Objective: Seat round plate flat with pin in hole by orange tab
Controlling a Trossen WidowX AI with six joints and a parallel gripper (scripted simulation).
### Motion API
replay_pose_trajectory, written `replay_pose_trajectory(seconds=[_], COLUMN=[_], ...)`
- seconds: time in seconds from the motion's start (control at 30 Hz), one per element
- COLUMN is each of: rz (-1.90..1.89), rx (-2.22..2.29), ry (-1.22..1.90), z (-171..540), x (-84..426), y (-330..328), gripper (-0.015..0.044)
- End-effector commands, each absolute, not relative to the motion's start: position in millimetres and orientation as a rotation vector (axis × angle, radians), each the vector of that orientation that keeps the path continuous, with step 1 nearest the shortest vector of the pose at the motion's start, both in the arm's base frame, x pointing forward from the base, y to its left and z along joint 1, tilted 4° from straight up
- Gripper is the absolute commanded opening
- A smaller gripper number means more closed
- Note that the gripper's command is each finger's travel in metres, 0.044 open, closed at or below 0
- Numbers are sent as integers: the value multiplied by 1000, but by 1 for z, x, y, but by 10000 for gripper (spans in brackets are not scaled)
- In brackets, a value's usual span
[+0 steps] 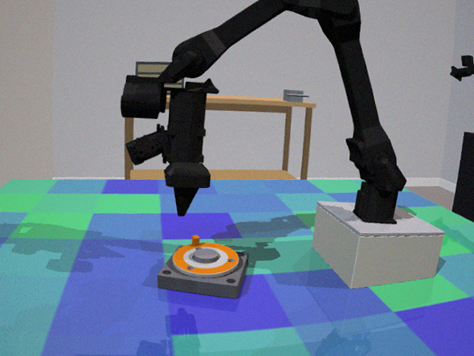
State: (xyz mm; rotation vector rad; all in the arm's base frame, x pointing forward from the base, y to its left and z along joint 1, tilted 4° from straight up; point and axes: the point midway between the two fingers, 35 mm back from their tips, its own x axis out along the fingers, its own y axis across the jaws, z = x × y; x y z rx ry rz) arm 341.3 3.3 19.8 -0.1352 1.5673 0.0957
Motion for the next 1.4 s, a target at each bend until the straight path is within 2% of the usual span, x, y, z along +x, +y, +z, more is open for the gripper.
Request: replay_pose_trajectory(seconds=[0.0,0.13,1.37], rz=[90,90,89], rx=[-134,-134,-135], ry=[1598,1598,1600], z=[-6,-24,-23], x=[335,334,311], y=[3,3,-10], gripper=[0,0,0])
